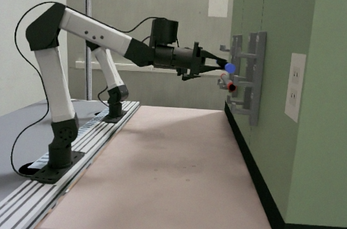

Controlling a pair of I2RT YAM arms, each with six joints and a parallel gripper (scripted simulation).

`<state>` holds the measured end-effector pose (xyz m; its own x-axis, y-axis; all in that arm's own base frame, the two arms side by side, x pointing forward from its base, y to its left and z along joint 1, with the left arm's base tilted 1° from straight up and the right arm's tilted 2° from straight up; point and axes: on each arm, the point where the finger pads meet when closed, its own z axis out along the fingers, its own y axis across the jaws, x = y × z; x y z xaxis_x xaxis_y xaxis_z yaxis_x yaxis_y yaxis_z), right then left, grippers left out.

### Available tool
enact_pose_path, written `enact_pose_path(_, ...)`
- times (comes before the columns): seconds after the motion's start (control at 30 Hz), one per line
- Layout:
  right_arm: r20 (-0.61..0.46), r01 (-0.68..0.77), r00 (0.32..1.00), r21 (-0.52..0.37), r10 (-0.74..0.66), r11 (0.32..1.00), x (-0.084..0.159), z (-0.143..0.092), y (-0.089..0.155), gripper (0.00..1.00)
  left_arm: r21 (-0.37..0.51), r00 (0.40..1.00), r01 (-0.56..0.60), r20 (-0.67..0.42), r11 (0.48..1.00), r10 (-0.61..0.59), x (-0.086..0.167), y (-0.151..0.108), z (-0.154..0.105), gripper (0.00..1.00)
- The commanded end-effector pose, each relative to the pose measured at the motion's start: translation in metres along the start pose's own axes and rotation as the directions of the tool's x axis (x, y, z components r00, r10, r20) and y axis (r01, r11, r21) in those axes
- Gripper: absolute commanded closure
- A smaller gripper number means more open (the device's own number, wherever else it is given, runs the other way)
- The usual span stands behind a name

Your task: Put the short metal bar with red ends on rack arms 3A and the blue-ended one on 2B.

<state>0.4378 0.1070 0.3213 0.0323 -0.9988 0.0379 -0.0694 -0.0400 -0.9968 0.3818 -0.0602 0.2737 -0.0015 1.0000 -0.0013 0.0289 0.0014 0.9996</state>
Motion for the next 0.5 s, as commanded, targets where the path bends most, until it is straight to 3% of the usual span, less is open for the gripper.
enact_pose_path(0.0, 0.007, -0.028, 1.000, 0.095, 0.028, 0.995, 0.0017, -0.0048, -0.0261, 1.00, -0.030, 1.000, 0.012, -0.003, 0.999, -0.012, -0.0005, 0.0164, -0.0016, 0.00)
enact_pose_path(0.47, 0.007, -0.028, 1.000, 0.095, 0.028, 0.995, 0.0003, -0.0014, -0.0220, 1.00, -0.030, 1.000, 0.012, -0.003, 0.999, -0.012, -0.0005, 0.0164, -0.0016, 0.00)
